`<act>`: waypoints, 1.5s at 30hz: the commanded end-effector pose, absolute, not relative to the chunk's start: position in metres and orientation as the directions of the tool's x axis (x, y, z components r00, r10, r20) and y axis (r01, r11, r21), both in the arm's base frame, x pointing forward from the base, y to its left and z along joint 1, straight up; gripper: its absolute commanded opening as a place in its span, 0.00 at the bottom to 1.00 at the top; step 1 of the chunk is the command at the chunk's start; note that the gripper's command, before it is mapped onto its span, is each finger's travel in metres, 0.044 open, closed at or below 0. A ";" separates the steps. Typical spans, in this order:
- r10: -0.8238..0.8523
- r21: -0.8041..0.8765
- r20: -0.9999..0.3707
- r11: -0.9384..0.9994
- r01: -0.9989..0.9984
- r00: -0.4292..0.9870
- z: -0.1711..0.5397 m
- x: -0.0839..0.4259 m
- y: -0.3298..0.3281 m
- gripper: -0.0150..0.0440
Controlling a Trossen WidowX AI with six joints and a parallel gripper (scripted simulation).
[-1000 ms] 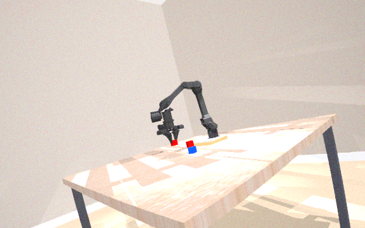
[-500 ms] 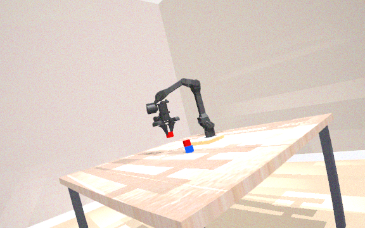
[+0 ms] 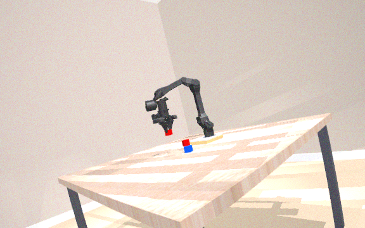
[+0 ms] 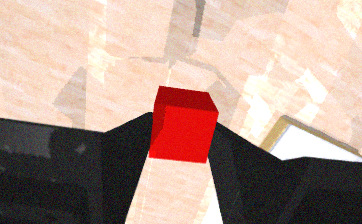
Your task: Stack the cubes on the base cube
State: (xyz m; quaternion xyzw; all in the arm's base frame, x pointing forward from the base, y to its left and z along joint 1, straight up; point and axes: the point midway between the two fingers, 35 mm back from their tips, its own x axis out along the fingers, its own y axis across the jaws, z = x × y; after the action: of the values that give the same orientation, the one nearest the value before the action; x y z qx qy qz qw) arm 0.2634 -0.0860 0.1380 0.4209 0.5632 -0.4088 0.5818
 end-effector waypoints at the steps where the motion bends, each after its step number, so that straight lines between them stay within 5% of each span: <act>1: -0.001 0.026 -1.000 0.465 0.885 0.030 0.138 0.270 -0.074 0.43; 24: 0.005 0.013 -0.999 0.970 0.244 0.032 0.136 0.294 -0.009 0.43; 45: 0.013 -0.005 -0.999 0.868 -0.497 0.033 0.134 0.301 0.057 0.43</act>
State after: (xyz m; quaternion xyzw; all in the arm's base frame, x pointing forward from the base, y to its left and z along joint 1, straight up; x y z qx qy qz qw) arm 0.2994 0.0444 0.1348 -0.1319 0.6820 0.1367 0.7063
